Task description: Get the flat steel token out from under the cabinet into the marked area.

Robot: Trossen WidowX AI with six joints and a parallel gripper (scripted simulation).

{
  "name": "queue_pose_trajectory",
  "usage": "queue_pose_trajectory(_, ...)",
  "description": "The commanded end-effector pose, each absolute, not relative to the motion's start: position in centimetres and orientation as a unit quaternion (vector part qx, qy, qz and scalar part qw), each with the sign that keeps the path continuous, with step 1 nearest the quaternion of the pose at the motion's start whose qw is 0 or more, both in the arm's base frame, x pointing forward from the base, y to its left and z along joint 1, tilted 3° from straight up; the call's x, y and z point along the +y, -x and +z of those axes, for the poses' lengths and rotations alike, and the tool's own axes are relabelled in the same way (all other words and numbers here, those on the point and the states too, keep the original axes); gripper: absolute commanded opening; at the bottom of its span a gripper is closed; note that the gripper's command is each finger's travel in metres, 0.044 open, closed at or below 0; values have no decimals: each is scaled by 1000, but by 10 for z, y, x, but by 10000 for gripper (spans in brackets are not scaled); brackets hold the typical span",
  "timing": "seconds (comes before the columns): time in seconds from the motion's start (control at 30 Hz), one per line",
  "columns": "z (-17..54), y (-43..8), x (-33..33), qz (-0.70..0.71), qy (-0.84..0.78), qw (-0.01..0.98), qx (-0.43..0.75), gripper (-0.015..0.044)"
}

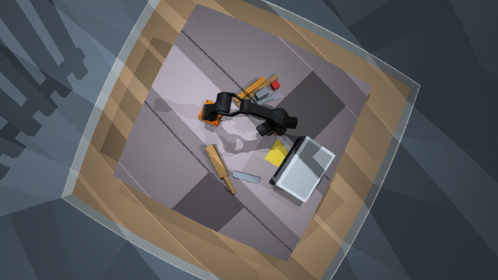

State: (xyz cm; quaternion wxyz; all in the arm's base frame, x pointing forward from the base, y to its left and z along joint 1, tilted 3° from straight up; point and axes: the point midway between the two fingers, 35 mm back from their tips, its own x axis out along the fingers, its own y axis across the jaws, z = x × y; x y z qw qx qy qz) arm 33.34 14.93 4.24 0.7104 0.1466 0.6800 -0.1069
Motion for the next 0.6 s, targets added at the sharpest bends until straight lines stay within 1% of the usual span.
queue_pose_trajectory(0.0, 43, -340, 147, -106, -147, 710, 680, 0)
queue_pose_trajectory(0.57, 44, -359, 141, -106, -147, 711, 679, 0)
